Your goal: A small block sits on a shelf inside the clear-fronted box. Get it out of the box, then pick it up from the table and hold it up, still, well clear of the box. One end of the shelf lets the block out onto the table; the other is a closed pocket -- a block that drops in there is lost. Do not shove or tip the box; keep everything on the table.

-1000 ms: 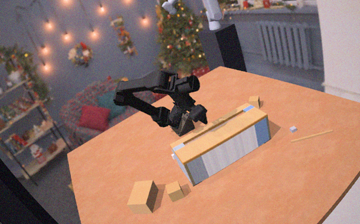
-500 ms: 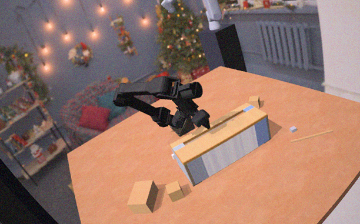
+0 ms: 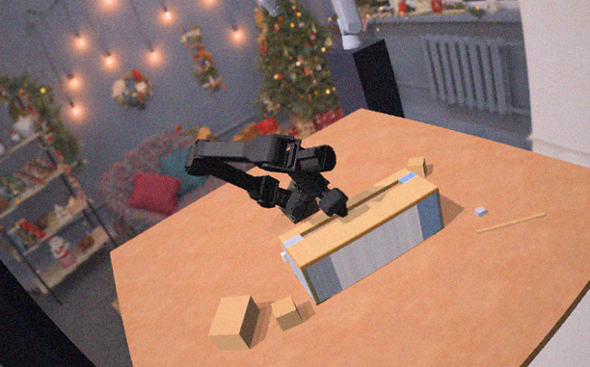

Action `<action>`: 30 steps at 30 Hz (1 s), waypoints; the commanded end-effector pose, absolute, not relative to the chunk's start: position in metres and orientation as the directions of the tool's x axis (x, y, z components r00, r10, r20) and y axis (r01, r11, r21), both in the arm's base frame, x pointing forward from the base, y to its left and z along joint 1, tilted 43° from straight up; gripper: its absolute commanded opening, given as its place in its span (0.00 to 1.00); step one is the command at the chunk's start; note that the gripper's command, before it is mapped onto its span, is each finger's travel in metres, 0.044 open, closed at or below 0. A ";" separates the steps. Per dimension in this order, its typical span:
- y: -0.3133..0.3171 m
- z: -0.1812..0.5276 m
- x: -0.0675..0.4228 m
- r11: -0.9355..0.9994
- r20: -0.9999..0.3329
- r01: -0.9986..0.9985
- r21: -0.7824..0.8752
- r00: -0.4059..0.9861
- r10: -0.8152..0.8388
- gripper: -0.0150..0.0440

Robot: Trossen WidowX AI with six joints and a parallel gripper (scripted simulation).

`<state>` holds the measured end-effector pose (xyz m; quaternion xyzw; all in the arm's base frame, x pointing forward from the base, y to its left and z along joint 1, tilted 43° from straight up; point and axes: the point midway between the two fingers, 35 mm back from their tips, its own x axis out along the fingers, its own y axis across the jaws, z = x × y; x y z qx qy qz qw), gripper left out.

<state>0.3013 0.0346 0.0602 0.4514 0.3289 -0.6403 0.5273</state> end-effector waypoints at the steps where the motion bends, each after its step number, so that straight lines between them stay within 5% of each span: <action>1: 0.029 0.054 0.298 -0.227 -0.922 0.973 0.047 -0.045 -0.384 0.93; 30: 0.041 0.023 0.304 -0.227 -0.925 0.972 0.054 -0.037 -0.379 0.93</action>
